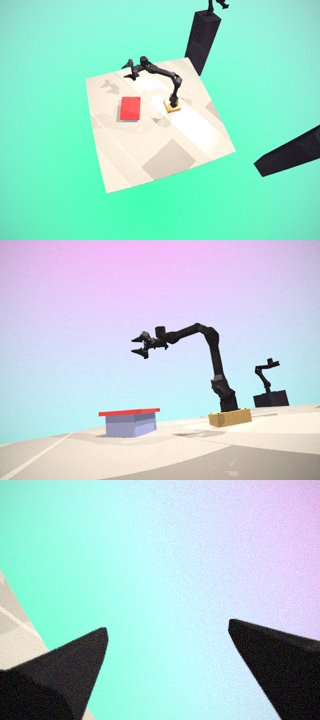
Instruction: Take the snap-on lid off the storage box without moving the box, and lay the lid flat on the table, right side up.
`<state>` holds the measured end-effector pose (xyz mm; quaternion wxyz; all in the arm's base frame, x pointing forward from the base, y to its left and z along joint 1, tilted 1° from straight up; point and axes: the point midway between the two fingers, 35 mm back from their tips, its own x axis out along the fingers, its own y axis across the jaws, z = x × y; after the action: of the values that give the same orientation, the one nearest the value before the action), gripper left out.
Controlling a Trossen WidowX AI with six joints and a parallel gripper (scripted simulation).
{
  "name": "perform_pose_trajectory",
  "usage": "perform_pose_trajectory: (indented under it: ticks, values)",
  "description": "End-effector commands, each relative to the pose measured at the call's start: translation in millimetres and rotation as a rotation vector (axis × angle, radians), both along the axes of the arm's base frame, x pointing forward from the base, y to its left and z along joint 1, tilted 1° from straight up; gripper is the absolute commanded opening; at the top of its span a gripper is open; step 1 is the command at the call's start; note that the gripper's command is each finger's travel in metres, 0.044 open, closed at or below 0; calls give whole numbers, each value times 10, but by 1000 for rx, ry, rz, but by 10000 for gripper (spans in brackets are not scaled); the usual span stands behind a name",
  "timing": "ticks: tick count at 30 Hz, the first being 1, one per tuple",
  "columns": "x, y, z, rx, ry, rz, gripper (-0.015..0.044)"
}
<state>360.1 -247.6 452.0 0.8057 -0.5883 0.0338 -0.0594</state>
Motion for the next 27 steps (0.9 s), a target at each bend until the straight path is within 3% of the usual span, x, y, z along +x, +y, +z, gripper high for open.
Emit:
perform_pose_trajectory:
  ticks: [1, 7, 10, 12, 16, 27]
  values:
    - [5, 10, -12, 19, 0, -1, 374]
    - [109, 360, -425, 607, 11, -66, 235]
    - [122, 564, -681, 923, 10, -128, 235]
    - [120, 610, -740, 993, 9, -145, 235]
    - [80, 857, -1071, 1354, -9, -252, 235]
    - [-70, 1200, -1570, 1833, -86, -456, 235]
